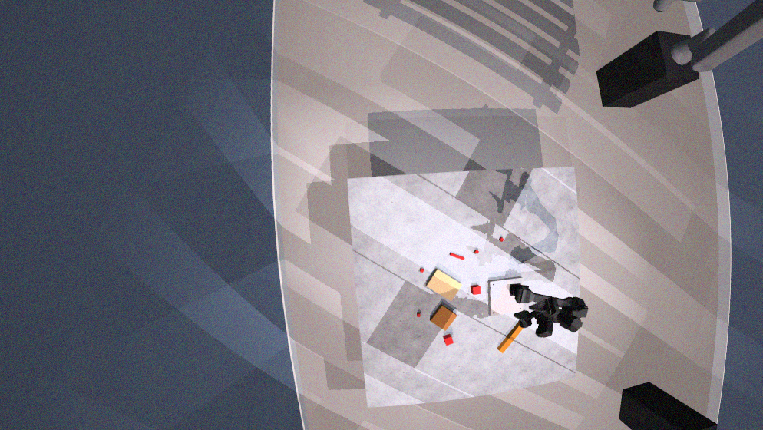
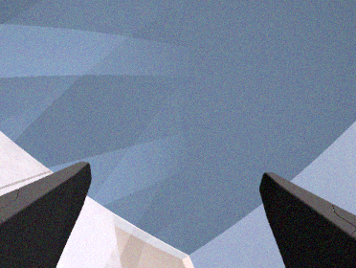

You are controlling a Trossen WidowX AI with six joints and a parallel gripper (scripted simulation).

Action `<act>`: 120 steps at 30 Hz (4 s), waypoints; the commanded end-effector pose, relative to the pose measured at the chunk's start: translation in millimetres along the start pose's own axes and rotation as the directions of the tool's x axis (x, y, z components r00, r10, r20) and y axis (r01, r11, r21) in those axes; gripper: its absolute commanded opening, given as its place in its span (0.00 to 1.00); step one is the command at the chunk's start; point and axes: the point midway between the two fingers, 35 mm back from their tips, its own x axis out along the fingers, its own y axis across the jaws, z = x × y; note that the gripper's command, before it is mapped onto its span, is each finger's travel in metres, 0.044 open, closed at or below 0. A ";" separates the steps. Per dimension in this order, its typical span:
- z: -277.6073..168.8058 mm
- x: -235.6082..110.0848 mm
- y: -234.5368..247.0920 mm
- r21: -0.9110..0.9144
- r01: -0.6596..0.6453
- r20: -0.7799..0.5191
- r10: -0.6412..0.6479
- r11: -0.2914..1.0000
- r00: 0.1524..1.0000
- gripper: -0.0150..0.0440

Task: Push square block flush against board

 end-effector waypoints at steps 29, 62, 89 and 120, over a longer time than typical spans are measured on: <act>-65.0 88.2 64.8 0.547 -0.074 -0.301 0.278 0.834 0.912 0.25; -171.6 137.7 173.6 0.800 0.472 -0.591 0.621 0.370 0.514 0.25; -258.5 125.7 259.5 0.222 0.965 -0.657 0.753 0.143 0.039 0.25; -325.4 101.8 331.3 -0.126 0.987 -0.630 0.760 0.104 -0.160 0.25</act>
